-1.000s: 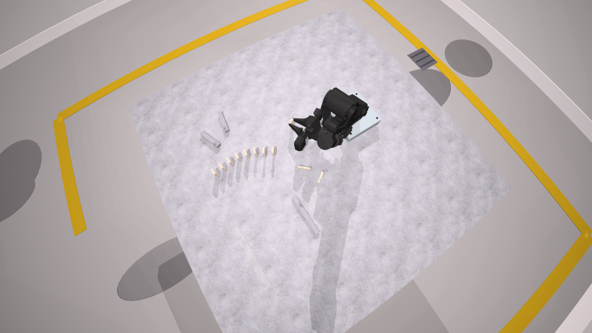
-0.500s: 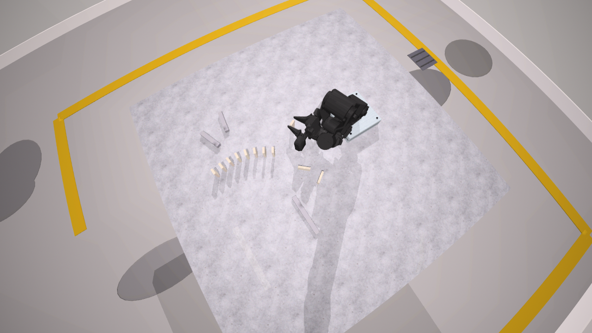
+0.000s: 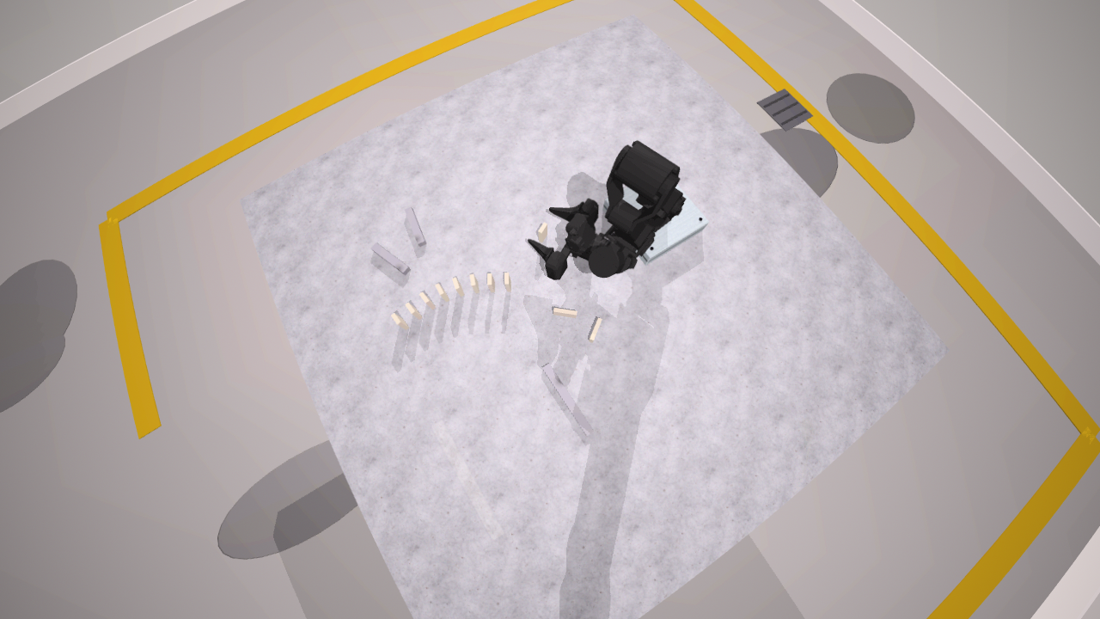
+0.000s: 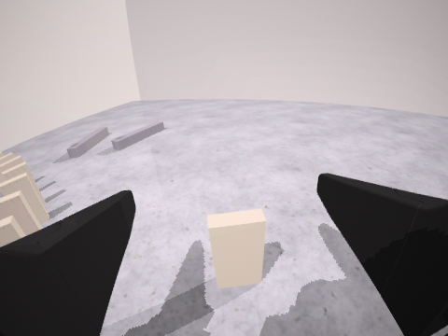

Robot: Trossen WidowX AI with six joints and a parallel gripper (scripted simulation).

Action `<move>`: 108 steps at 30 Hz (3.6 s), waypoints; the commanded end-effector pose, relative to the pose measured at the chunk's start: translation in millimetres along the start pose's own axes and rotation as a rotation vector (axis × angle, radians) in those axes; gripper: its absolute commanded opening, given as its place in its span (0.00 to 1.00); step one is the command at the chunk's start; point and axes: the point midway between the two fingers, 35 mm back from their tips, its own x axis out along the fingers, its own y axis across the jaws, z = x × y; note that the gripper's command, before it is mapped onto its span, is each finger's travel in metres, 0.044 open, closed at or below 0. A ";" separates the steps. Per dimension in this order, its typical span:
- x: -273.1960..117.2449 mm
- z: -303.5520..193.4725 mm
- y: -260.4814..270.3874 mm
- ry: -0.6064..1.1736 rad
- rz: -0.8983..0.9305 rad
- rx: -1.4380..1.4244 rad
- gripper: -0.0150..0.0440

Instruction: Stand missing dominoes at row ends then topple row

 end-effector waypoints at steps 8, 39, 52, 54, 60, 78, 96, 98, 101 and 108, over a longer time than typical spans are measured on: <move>-5.1 37.9 -0.8 -0.001 0.001 0.005 1.00; 31.1 70.7 9.7 1.337 -0.001 -0.053 1.00; 18.0 81.9 2.2 1.431 -0.018 -0.019 1.00; 18.0 81.9 2.2 1.431 -0.018 -0.019 1.00; 23.7 53.4 2.9 1.431 -0.018 -0.019 1.00; 28.8 3.4 0.1 1.432 -0.019 -0.019 1.00; 28.9 2.3 0.1 1.432 -0.019 -0.019 0.44; 28.9 2.3 0.1 1.432 -0.019 -0.019 0.44; 28.9 2.3 0.1 1.432 -0.019 -0.019 0.44; 28.0 69.2 7.9 1.429 -0.017 -0.020 0.44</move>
